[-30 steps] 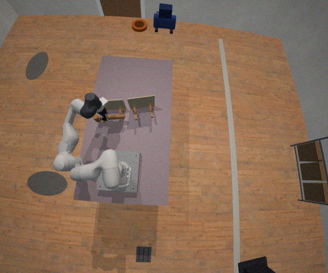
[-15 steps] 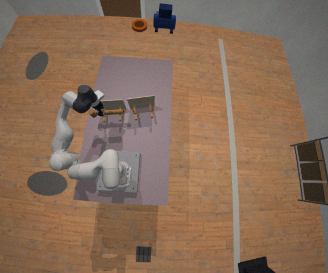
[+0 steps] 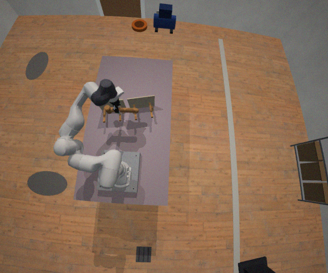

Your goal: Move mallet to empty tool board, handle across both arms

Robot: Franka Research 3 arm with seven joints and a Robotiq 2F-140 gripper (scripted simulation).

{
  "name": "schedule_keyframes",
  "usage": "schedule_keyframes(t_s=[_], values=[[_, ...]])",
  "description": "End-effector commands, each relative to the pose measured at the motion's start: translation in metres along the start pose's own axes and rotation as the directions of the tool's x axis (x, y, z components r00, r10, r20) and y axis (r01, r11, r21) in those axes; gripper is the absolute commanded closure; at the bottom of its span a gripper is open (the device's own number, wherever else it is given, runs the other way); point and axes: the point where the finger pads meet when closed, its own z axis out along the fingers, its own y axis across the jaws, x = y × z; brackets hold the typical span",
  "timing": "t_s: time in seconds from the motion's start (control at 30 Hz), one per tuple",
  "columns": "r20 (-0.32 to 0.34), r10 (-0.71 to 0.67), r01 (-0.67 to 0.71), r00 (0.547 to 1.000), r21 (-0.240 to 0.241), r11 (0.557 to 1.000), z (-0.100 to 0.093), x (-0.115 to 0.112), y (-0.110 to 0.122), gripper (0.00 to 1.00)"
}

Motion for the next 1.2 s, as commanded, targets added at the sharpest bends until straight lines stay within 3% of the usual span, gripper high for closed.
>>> schedule_keyframes(t_s=[0.0,0.27,0.33,0.43,0.73,1.17], values=[[-0.011,-0.105,0.106,0.994,0.007,0.994,-0.007,0.041,-0.004,1.0],[-0.011,-0.106,0.106,0.994,0.007,0.994,-0.015,0.133,0.001,1.0],[-0.011,-0.106,0.106,0.994,0.007,0.994,-0.015,0.133,0.001,1.0],[-0.011,-0.107,0.107,0.994,0.008,0.994,-0.018,0.164,0.006,1.0],[-0.012,-0.188,0.188,0.982,0.005,0.982,-0.018,0.164,0.005,1.0],[-0.012,-0.189,0.189,0.982,0.005,0.982,-0.017,0.164,0.004,1.0]])
